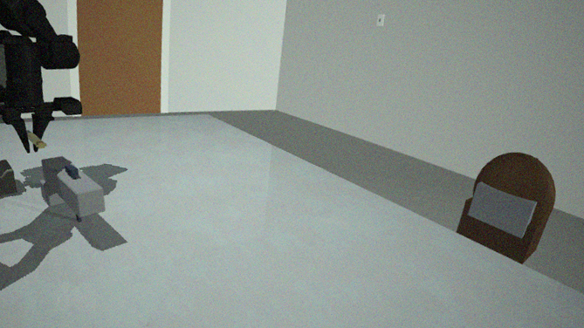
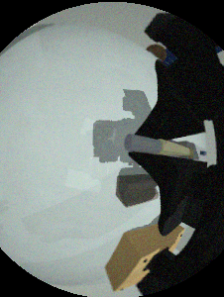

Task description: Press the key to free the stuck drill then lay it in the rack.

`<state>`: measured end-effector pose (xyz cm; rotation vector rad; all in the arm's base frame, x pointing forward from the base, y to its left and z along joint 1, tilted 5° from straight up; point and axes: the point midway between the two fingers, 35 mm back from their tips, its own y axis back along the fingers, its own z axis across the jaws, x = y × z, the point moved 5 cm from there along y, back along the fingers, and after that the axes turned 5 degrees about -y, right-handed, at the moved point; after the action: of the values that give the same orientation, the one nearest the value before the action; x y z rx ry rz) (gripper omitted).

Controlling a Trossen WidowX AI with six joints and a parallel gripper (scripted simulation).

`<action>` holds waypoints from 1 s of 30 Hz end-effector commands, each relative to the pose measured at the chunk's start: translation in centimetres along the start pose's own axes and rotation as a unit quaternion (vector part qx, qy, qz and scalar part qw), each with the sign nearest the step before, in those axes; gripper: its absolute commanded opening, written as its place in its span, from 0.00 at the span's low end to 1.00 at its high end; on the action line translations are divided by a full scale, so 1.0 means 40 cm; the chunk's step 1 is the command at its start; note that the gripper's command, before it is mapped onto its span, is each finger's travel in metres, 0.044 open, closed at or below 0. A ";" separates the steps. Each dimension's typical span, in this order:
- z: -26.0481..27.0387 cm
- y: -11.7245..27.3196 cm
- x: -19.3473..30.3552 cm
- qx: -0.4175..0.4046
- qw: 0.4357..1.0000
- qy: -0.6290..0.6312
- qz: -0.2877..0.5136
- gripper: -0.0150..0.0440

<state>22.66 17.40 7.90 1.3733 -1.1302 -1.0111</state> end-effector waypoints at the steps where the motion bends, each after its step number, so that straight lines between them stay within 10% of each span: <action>1: -0.004 0.007 0.001 0.004 1.000 0.000 0.001 0.25; 30: -0.011 0.021 0.003 0.004 1.000 0.000 0.001 0.25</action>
<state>22.91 17.34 8.53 1.3715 -1.1353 -1.0153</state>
